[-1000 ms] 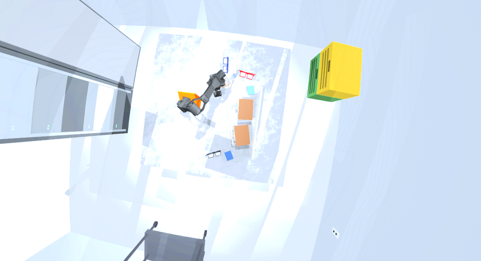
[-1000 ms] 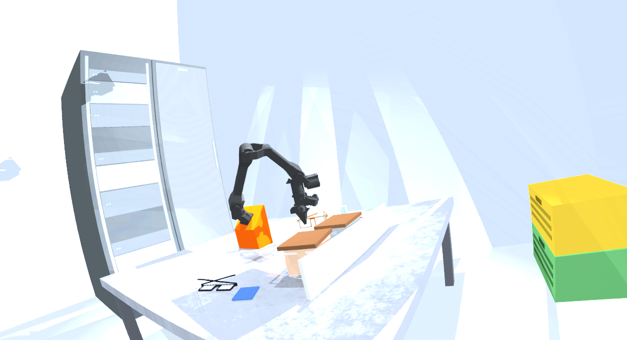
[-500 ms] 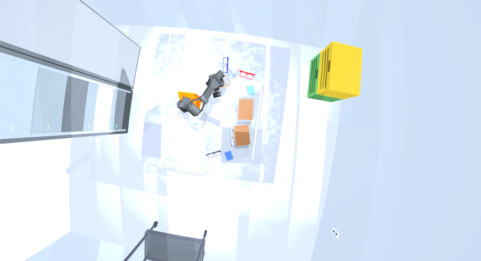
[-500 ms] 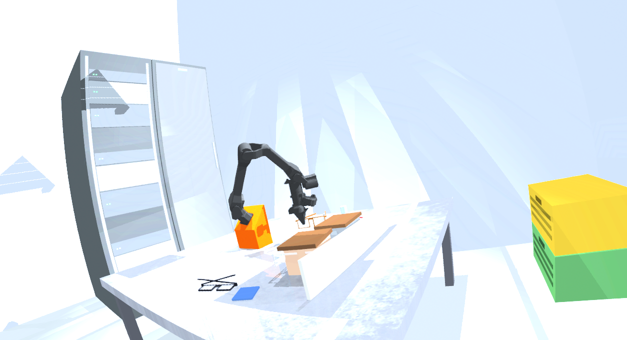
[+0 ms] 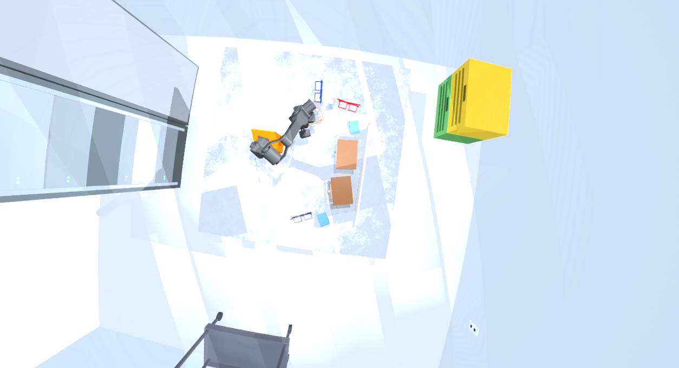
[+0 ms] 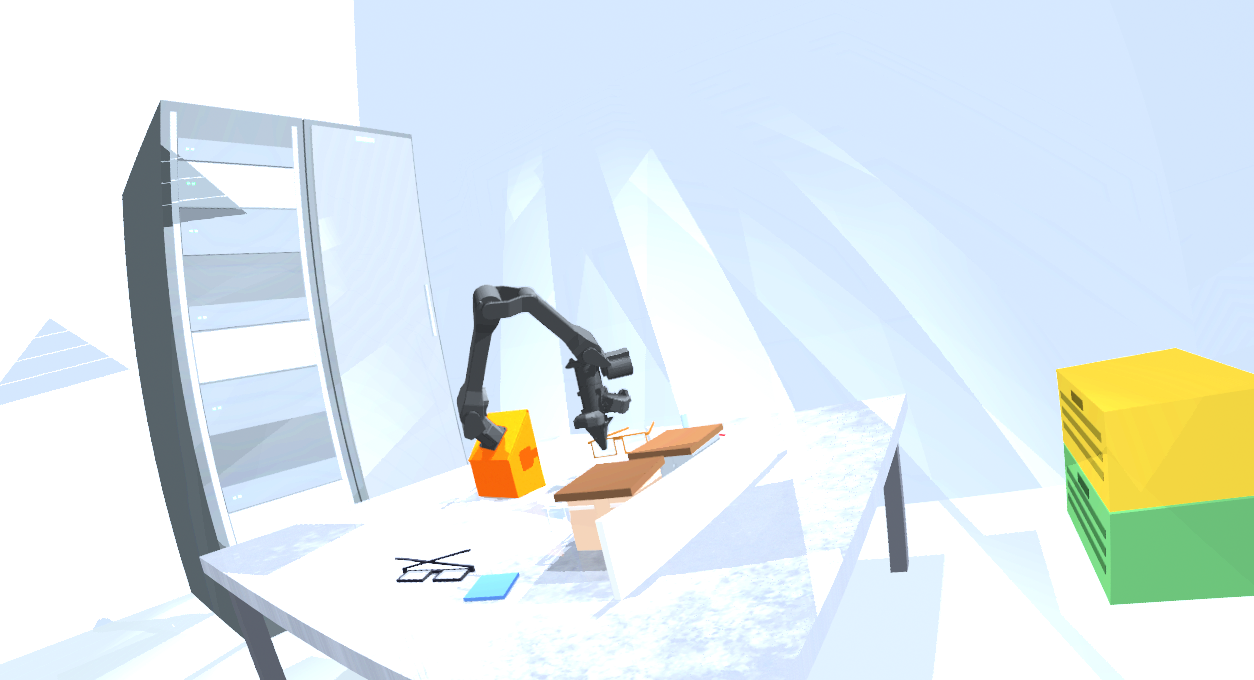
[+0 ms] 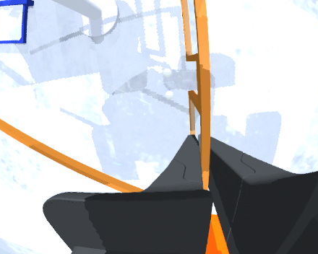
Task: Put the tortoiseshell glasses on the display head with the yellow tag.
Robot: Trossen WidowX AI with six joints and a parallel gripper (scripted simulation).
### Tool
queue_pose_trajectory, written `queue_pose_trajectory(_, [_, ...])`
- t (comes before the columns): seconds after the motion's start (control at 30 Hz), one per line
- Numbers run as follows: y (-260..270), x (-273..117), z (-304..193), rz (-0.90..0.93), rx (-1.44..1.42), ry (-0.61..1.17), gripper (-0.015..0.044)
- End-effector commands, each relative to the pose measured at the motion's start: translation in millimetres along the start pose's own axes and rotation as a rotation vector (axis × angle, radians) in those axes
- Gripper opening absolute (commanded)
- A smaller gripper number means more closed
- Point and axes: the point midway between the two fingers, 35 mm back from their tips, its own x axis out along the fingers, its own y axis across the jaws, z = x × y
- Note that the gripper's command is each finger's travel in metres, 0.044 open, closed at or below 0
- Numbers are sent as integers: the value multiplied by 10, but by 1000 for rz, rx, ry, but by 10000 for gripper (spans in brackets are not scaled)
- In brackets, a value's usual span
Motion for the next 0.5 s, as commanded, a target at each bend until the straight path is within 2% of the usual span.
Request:
queue_pose_trajectory(0.0, [-9,16,-58,-1,0,8,0])
queue_pose_trajectory(0.47, [-10,16,-64,-1,0,8,0])
